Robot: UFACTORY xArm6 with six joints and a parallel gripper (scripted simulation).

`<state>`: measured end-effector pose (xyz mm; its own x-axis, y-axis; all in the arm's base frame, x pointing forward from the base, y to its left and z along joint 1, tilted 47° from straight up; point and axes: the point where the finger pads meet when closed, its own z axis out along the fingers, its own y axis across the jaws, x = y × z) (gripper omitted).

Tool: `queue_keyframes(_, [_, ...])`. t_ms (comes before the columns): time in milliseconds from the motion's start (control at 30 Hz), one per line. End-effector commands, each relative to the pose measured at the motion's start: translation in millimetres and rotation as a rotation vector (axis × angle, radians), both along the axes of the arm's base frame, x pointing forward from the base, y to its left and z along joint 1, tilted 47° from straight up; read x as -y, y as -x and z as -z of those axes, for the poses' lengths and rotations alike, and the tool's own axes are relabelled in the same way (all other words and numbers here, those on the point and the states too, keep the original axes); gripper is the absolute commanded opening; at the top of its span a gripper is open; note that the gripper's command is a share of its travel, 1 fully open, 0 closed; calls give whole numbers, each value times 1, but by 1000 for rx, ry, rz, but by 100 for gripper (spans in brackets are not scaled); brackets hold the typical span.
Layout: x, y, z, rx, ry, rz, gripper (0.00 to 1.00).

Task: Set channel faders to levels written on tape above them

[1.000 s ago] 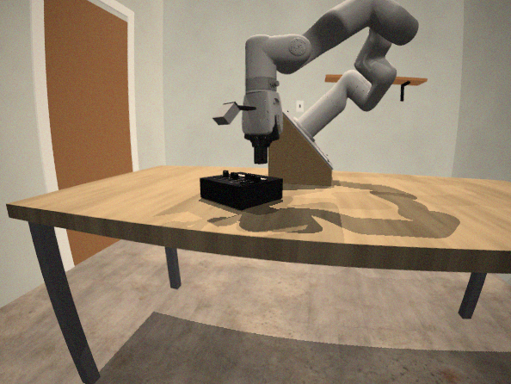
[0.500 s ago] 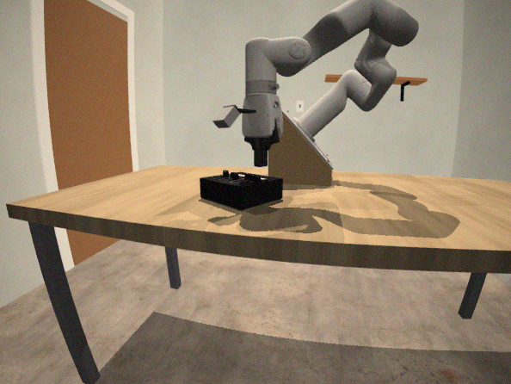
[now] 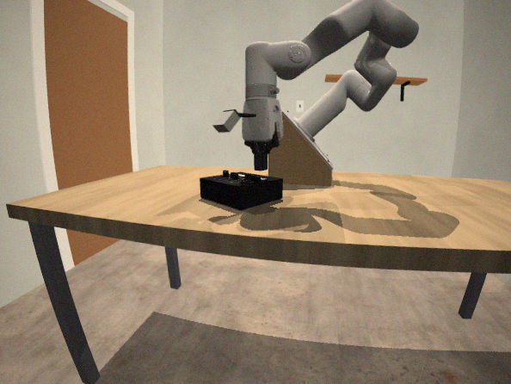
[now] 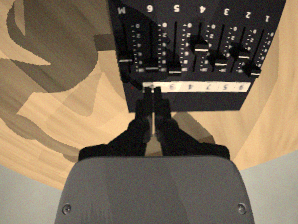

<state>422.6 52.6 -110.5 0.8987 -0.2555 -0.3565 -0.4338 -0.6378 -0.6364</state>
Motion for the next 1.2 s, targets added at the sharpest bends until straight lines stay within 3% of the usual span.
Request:
queue_keyframes(0, [-1, -1, 1, 3, 1, 2, 0])
queue_keyframes(1167, [-4, -1, 4, 3, 1, 2, 0])
